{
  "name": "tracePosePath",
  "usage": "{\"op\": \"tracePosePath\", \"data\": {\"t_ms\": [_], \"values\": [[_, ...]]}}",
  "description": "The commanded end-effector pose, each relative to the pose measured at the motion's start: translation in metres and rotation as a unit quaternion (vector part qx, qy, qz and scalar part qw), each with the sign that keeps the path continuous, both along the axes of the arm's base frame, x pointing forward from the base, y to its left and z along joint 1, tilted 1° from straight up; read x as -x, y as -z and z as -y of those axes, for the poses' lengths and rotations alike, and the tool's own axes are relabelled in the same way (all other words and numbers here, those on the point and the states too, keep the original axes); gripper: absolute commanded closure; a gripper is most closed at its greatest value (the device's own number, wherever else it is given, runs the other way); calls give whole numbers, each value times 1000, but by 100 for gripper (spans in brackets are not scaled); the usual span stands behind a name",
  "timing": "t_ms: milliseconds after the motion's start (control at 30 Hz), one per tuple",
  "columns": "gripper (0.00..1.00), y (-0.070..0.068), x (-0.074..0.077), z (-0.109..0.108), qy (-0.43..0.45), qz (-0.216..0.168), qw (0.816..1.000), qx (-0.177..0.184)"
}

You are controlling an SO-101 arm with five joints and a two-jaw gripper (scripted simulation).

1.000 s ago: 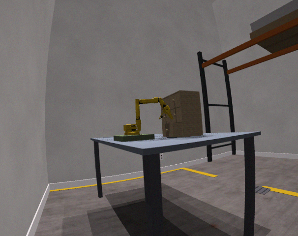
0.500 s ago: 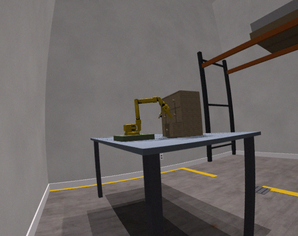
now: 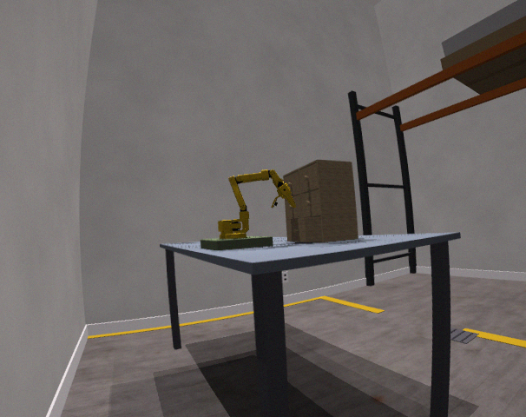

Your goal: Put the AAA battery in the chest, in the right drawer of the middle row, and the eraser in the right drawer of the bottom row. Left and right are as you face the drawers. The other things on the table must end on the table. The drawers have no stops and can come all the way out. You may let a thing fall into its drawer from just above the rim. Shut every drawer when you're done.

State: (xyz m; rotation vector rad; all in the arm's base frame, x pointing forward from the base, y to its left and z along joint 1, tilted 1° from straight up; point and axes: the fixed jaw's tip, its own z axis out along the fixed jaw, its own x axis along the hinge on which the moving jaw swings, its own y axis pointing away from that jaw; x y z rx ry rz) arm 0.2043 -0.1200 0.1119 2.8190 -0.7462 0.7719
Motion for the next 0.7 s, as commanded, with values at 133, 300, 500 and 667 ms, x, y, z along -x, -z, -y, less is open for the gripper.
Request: {"op": "tracePosePath", "data": {"t_ms": [133, 300, 500, 667], "values": [[69, 1, 20, -10, 7, -2, 1000, -5], [69, 1, 20, -10, 7, -2, 1000, -5], [69, -3, 28, -15, 6, 12, 1000, 2], [69, -5, 40, -22, 5, 34, 999, 14]]}}
